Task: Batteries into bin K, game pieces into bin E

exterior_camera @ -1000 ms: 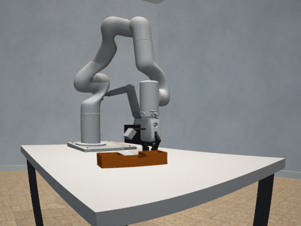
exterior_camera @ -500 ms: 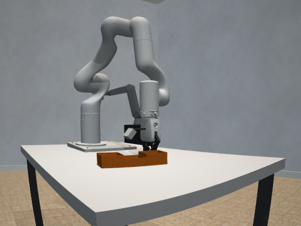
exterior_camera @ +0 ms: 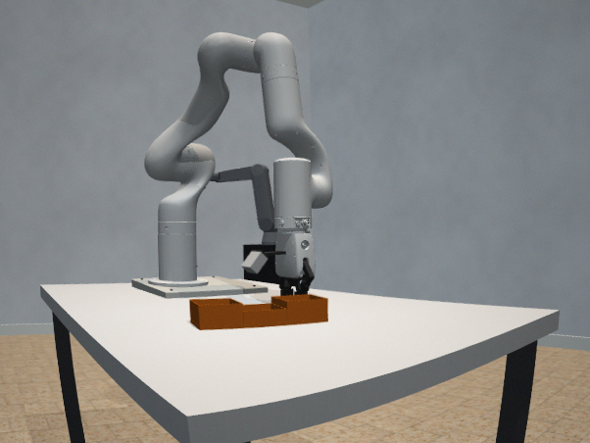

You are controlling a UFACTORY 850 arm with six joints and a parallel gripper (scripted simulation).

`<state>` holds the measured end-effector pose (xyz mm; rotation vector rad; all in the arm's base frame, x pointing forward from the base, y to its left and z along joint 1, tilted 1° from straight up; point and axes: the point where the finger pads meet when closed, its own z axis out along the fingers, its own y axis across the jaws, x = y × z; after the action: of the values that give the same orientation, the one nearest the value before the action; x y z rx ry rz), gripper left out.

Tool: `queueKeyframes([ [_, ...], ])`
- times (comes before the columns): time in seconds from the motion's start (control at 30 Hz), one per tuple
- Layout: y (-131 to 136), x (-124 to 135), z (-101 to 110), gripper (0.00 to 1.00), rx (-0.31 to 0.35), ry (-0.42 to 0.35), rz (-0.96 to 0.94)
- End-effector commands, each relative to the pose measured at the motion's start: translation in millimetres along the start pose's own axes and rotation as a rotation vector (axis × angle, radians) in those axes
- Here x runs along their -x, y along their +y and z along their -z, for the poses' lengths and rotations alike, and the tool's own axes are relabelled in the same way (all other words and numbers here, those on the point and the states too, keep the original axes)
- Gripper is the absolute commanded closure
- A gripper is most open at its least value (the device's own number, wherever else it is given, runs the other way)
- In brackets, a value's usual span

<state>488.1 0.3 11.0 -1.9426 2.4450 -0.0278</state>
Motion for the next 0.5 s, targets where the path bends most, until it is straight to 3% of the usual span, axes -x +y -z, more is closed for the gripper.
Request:
queueKeyframes([
  [0.0, -0.8, 0.2, 0.5, 1.0, -0.002, 0.0, 0.0],
  [0.23, -0.8, 0.2, 0.5, 1.0, -0.002, 0.0, 0.0],
  [0.47, -0.7, 0.2, 23.8, 1.0, -0.001, 0.0, 0.0],
])
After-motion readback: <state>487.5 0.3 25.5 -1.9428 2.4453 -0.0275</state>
